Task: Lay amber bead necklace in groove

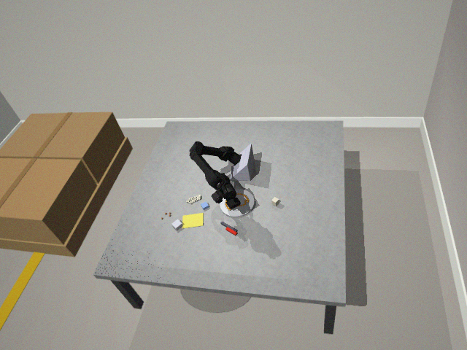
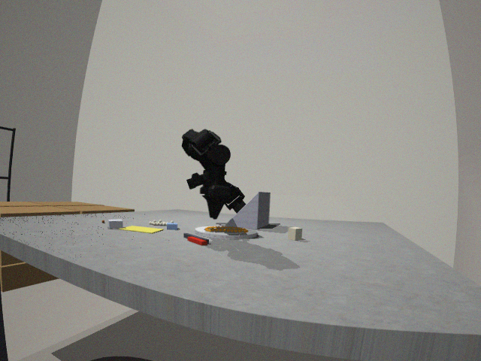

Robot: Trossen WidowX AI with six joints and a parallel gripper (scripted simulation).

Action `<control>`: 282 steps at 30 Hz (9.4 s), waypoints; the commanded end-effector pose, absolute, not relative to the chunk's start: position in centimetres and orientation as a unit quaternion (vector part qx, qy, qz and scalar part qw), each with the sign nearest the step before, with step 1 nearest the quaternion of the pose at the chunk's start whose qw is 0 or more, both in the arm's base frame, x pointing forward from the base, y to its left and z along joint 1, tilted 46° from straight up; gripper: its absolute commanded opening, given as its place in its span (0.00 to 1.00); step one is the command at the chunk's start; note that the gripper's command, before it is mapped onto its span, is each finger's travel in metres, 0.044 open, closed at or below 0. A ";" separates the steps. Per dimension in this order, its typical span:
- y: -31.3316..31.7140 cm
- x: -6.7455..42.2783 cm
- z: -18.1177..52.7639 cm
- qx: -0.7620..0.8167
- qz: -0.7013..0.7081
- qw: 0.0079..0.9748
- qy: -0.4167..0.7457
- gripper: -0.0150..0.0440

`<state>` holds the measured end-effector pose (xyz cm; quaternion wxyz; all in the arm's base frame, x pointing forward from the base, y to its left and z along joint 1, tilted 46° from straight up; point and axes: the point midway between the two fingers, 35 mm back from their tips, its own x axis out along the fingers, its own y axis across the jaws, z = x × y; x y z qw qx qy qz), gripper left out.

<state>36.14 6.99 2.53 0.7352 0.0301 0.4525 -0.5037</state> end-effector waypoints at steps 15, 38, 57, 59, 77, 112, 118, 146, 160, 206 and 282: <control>5.9 36.3 1.4 0.028 -0.500 0.735 0.456 0.46; 4.5 36.4 0.0 0.029 -0.501 0.733 0.459 0.37; 4.5 36.4 0.0 0.029 -0.501 0.733 0.459 0.25; 4.5 36.4 0.0 0.029 -0.501 0.733 0.459 0.25; 4.8 36.3 0.5 0.025 -0.501 0.733 0.458 0.25; 4.9 37.6 -0.1 0.029 -0.501 0.734 0.459 0.74; 4.9 37.6 0.0 0.027 -0.500 0.733 0.459 1.00; 7.9 36.4 1.9 -0.036 -0.460 0.733 0.500 0.64; 7.5 36.7 1.3 -0.033 -0.459 0.736 0.496 0.46; 5.3 36.8 -0.7 -0.033 -0.460 0.733 0.499 0.25; 6.1 37.8 -0.6 -0.036 -0.461 0.733 0.499 1.00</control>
